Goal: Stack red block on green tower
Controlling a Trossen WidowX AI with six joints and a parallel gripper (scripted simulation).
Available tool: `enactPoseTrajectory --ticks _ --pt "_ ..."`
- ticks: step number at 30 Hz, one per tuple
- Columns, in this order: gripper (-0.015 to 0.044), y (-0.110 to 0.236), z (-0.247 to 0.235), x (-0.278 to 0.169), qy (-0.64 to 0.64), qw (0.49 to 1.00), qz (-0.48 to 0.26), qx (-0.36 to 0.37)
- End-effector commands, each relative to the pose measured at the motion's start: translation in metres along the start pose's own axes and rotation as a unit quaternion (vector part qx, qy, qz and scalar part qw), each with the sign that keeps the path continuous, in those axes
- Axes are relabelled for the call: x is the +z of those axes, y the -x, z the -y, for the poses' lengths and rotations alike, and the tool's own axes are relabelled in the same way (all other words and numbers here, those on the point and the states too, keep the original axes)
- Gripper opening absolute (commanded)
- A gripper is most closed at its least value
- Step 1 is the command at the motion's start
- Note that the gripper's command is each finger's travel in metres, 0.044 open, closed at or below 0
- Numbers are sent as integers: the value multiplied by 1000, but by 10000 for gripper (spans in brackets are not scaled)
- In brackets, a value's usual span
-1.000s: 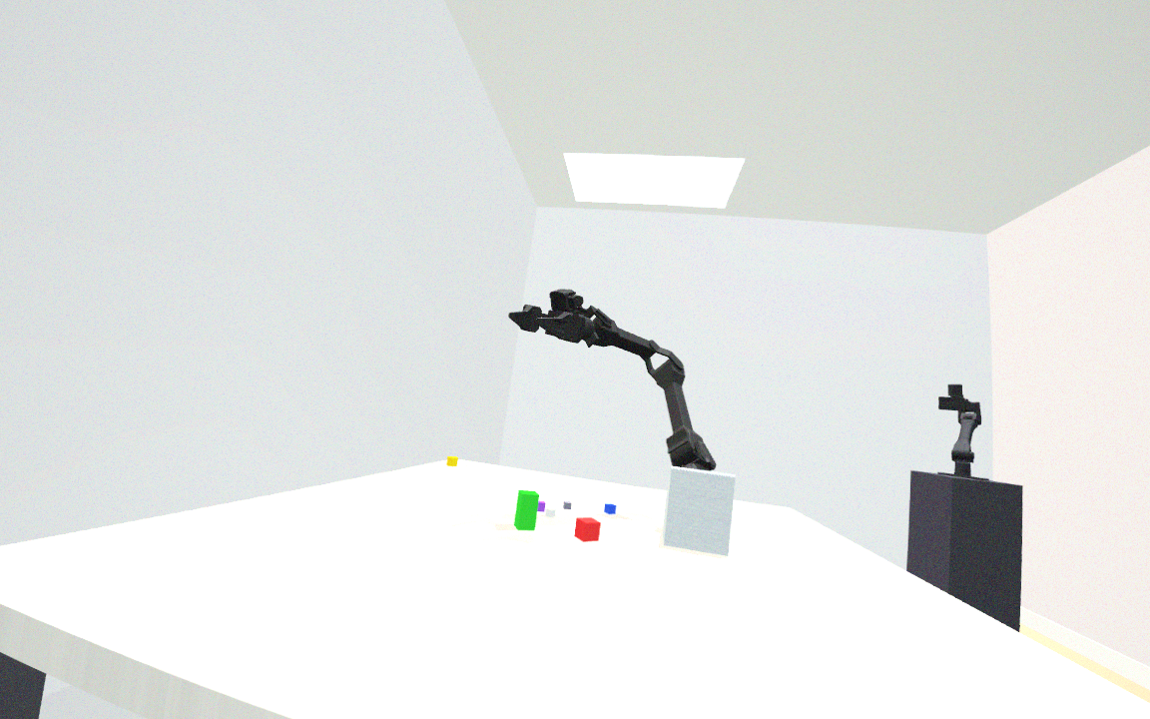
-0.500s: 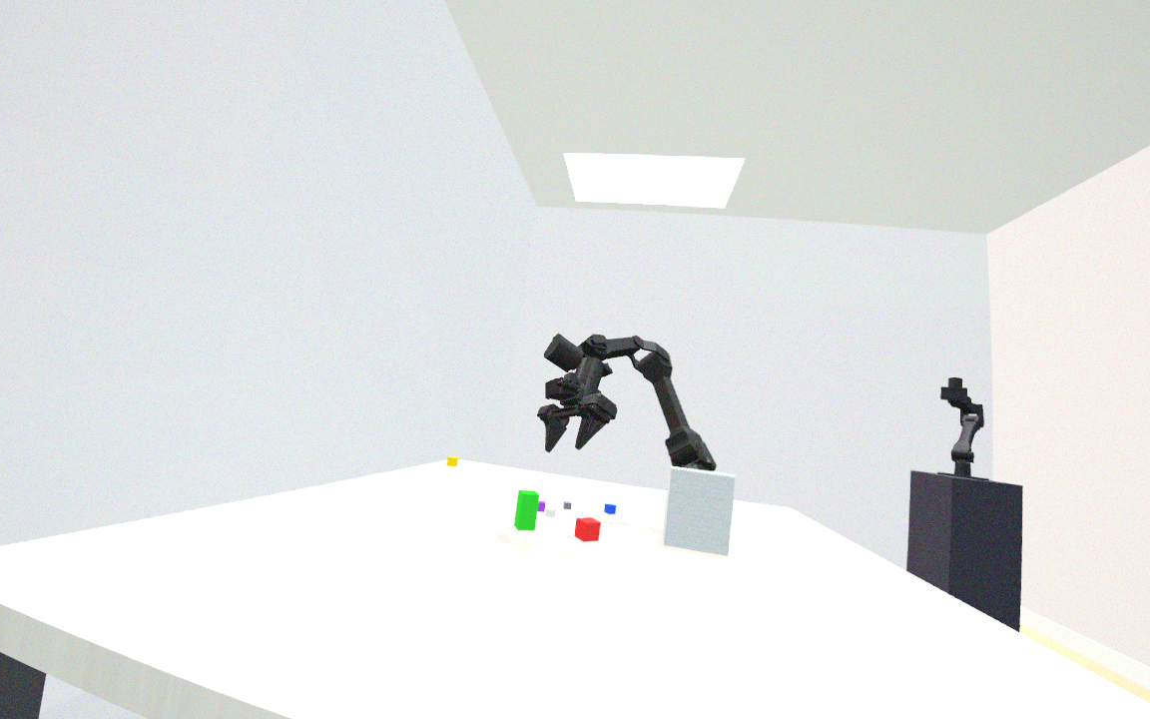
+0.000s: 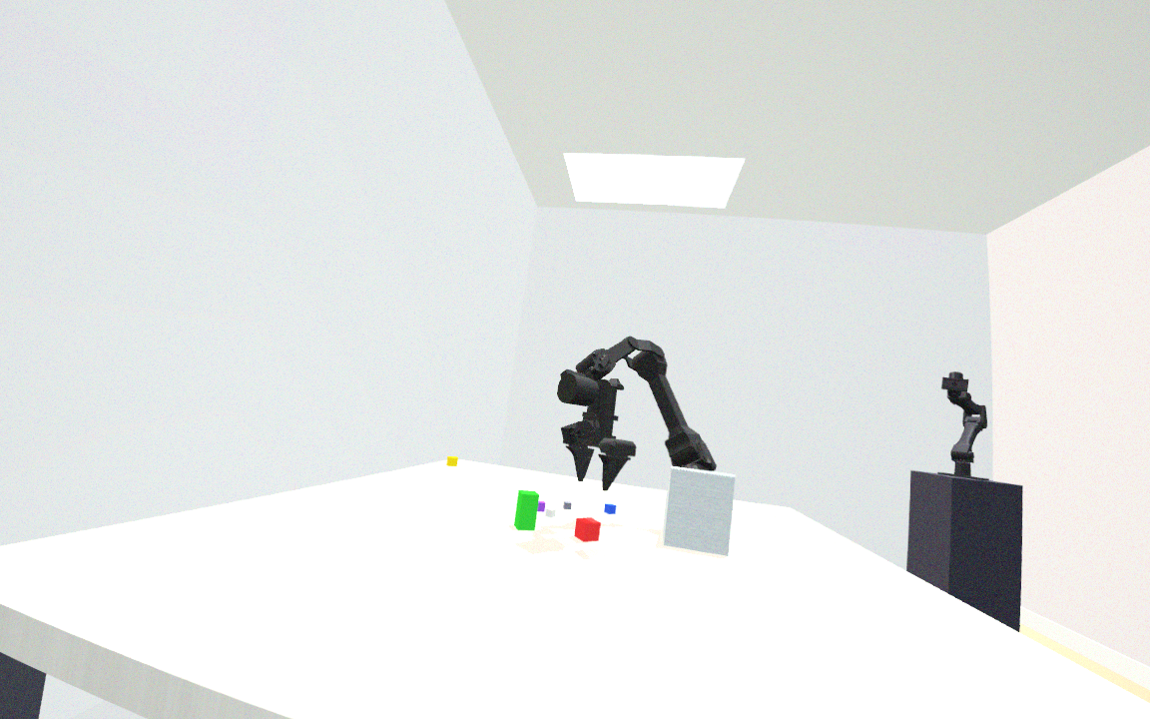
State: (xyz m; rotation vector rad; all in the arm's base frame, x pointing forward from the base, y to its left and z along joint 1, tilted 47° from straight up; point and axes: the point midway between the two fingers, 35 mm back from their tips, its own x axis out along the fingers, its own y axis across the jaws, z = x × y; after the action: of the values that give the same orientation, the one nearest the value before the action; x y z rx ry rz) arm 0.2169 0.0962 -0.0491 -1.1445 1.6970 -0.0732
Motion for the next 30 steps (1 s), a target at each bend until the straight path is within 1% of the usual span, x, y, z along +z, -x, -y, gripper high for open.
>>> enactPoseTrajectory --ticks 1,8,16,30 --pt "440 -4 0 -1 -1 1000 -3 -5" --pt "440 -51 1 -2 -1 1000 -4 -6" --pt "440 -55 1 -2 -1 1000 -3 -6" --pt "440 -78 1 -1 -1 1000 -3 -6"
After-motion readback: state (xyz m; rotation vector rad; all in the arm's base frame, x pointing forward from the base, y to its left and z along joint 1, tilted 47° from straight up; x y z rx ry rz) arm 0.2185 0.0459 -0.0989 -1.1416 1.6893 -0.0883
